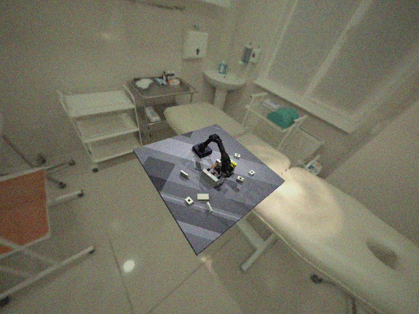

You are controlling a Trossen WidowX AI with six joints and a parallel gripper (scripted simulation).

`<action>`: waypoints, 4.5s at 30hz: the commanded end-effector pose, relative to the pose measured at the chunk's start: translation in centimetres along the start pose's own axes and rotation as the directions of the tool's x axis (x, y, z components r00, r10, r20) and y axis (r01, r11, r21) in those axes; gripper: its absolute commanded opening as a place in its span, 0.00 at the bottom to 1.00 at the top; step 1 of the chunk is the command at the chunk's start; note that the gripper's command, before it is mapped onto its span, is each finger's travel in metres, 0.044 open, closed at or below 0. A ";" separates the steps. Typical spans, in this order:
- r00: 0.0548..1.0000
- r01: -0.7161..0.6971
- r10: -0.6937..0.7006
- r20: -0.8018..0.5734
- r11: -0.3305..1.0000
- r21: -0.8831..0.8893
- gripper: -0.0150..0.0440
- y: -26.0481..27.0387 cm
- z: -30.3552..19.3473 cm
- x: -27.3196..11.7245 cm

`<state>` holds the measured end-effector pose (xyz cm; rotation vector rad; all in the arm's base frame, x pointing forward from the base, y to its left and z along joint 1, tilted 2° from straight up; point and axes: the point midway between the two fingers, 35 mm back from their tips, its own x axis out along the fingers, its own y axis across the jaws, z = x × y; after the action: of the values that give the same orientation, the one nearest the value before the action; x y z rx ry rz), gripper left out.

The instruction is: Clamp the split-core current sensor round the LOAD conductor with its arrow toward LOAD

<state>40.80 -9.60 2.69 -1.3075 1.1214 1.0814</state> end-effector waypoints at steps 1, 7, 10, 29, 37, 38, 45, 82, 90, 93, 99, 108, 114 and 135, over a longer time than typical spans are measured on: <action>1.000 0.001 -0.001 0.000 1.000 0.000 1.00 0.0 0.0 0.0; 1.000 0.001 -0.001 0.000 1.000 0.000 1.00 0.0 0.0 0.0; 1.000 -0.005 0.005 0.000 1.000 0.000 1.00 -0.3 0.0 -0.6; 0.992 -0.125 0.125 0.005 0.992 -0.005 1.00 -1.9 0.3 -12.6; 0.992 -0.125 0.125 0.005 0.992 -0.005 1.00 -1.9 0.3 -12.6; 0.992 -0.125 0.125 0.005 0.992 -0.005 1.00 -1.9 0.3 -12.6; 0.992 -0.125 0.125 0.005 0.992 -0.005 1.00 -1.9 0.3 -12.6; 0.943 0.299 -0.058 -0.327 0.577 0.760 1.00 -0.1 6.5 -12.5; 0.872 0.479 -0.201 -0.446 0.163 0.863 1.00 1.8 9.1 -12.8; 0.852 0.488 -0.236 -0.468 0.031 0.873 1.00 2.3 9.6 -12.9; 0.801 0.457 -0.316 -0.509 -0.226 0.860 1.00 3.6 10.7 -13.0; 0.729 0.262 -0.414 -0.545 -0.567 0.781 1.00 5.4 11.9 -13.3; 0.682 0.061 -0.470 -0.560 -0.727 0.684 1.00 6.6 12.4 -13.4; 0.696 0.083 -0.460 -0.550 -0.710 0.699 1.00 6.2 12.5 -13.4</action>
<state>32.58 3.26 14.47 0.2564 0.6024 -0.7715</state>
